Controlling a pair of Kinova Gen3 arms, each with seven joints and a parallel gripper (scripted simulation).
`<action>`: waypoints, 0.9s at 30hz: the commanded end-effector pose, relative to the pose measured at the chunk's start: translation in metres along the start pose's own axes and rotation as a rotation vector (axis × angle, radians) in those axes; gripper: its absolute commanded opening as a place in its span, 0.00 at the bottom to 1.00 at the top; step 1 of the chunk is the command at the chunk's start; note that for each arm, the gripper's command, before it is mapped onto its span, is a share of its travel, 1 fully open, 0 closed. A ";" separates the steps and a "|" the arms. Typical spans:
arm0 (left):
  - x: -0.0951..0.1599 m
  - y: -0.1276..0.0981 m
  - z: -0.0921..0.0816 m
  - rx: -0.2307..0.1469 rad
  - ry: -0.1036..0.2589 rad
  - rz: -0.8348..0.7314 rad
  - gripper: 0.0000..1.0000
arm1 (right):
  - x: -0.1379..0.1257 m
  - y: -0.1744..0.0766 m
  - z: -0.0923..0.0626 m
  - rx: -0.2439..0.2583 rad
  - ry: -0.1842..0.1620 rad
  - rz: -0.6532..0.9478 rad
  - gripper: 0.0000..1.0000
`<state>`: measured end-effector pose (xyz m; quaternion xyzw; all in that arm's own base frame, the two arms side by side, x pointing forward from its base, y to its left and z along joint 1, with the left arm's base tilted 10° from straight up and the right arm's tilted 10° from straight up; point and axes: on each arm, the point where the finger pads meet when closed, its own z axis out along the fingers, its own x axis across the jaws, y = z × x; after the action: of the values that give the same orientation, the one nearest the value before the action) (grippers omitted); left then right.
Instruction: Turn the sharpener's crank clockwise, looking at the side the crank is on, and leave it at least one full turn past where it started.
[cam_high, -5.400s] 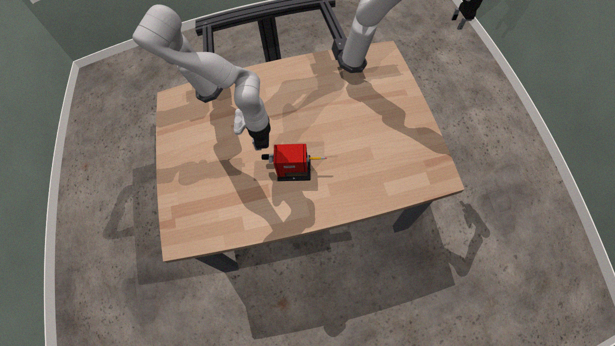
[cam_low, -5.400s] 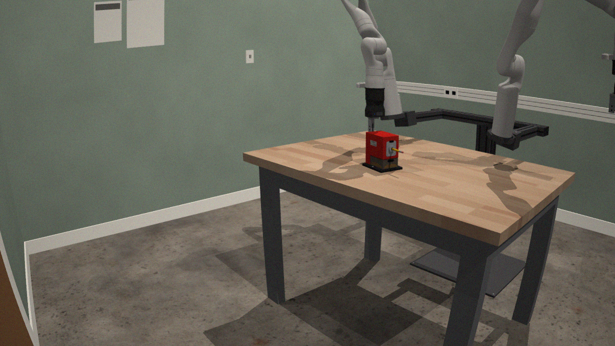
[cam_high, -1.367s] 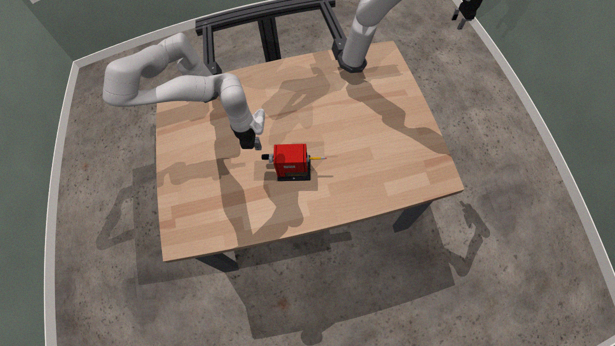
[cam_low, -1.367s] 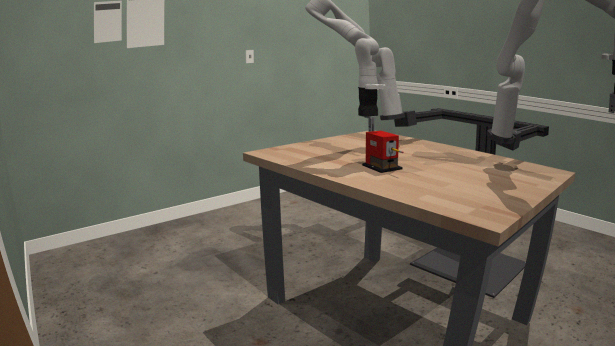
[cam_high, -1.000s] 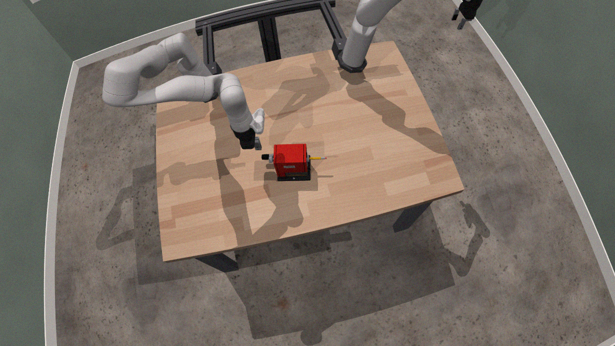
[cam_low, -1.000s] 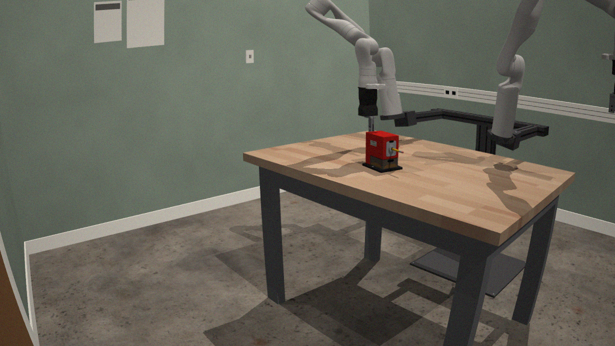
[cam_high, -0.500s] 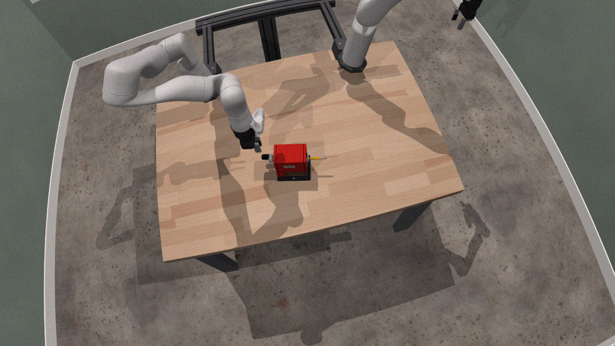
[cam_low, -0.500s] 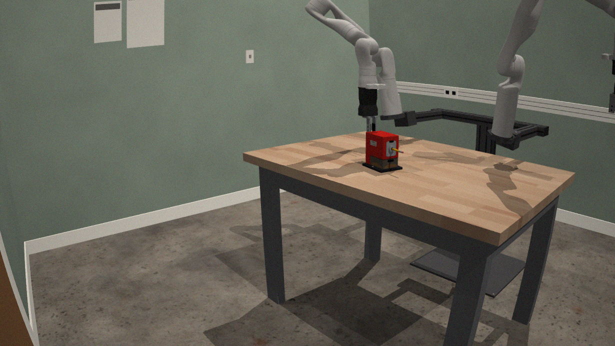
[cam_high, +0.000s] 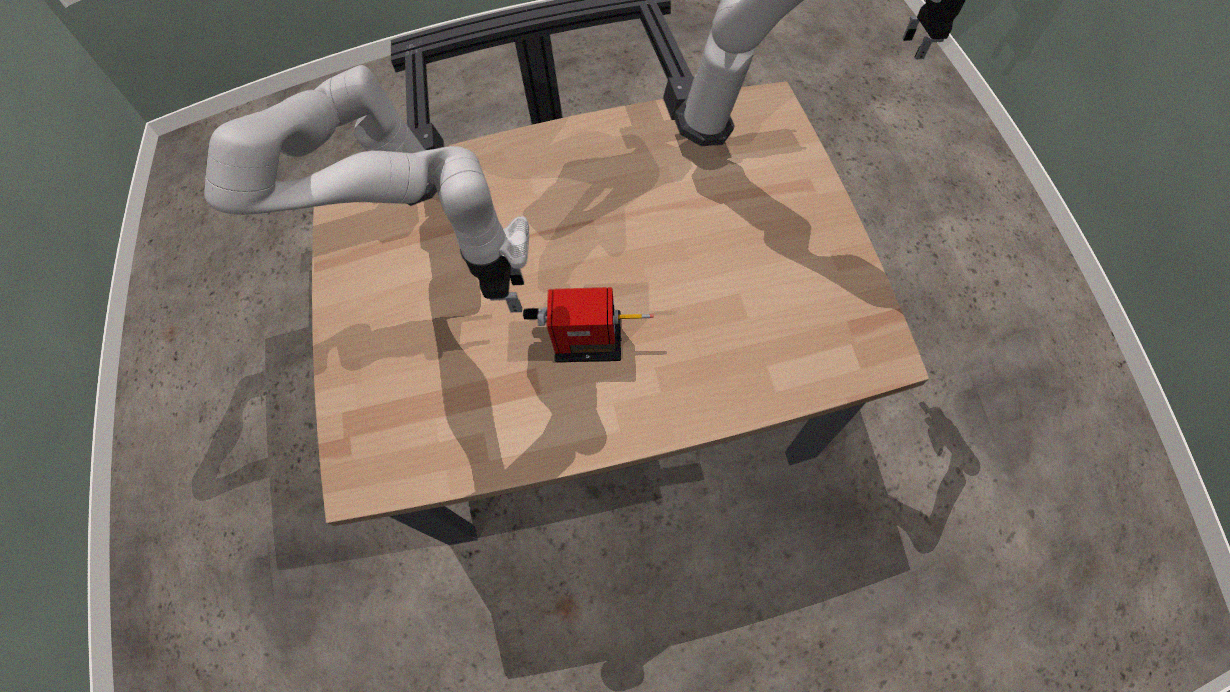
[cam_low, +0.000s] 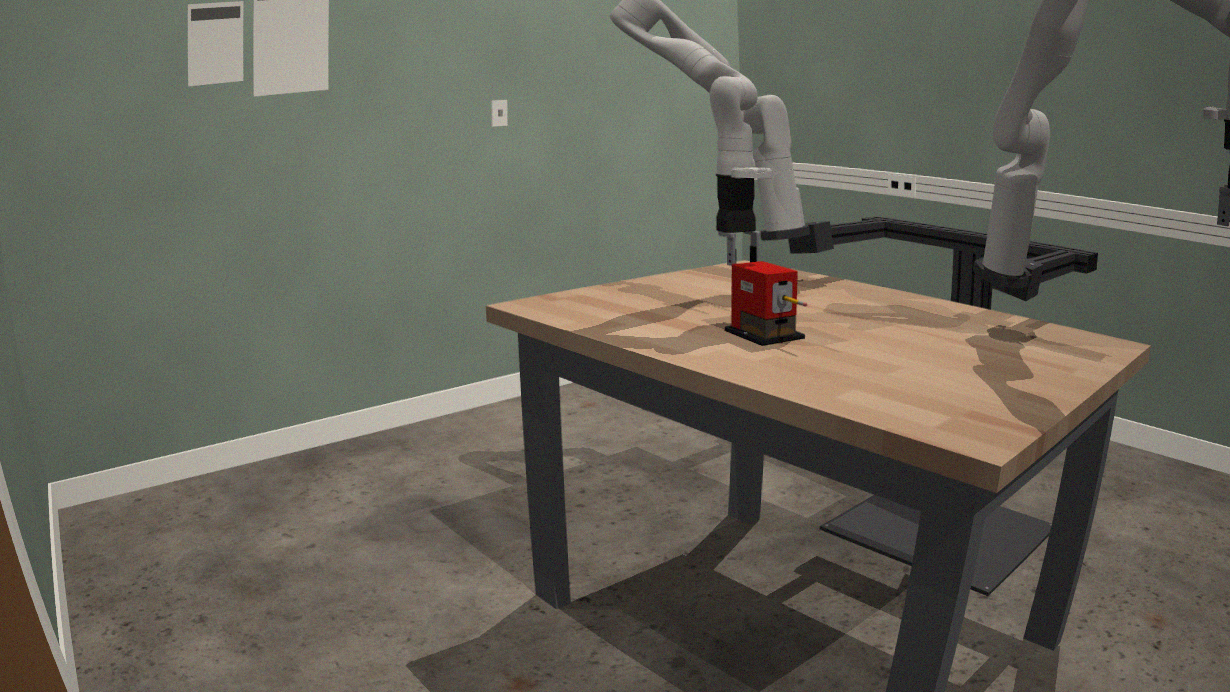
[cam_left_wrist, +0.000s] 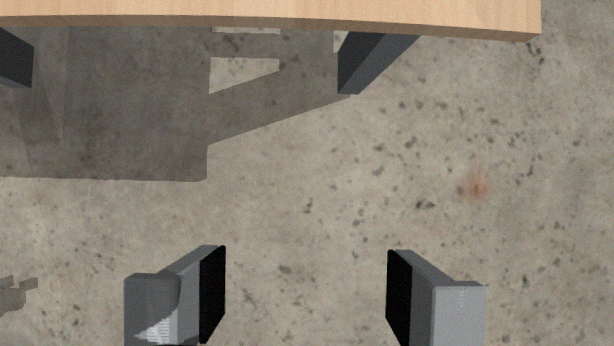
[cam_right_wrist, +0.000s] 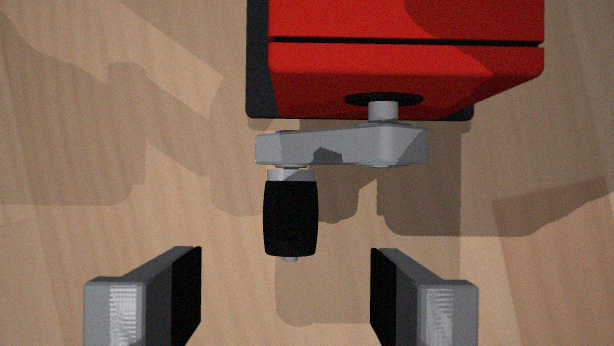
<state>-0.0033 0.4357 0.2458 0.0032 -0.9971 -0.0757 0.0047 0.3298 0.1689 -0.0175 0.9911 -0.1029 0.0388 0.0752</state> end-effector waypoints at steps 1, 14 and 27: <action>0.000 0.000 -0.001 -0.002 0.000 0.000 1.00 | 0.000 0.000 -0.001 0.001 0.001 0.000 0.97; 0.000 0.000 -0.001 -0.002 0.000 0.000 1.00 | 0.000 0.000 -0.001 0.001 0.001 0.000 0.97; 0.000 0.000 -0.001 -0.002 0.000 0.000 1.00 | 0.000 0.000 0.004 0.001 0.001 0.000 0.97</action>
<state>-0.0033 0.4357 0.2458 0.0032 -0.9971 -0.0757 0.0047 0.3301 0.1682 -0.0214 0.9911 -0.1029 0.0386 0.0752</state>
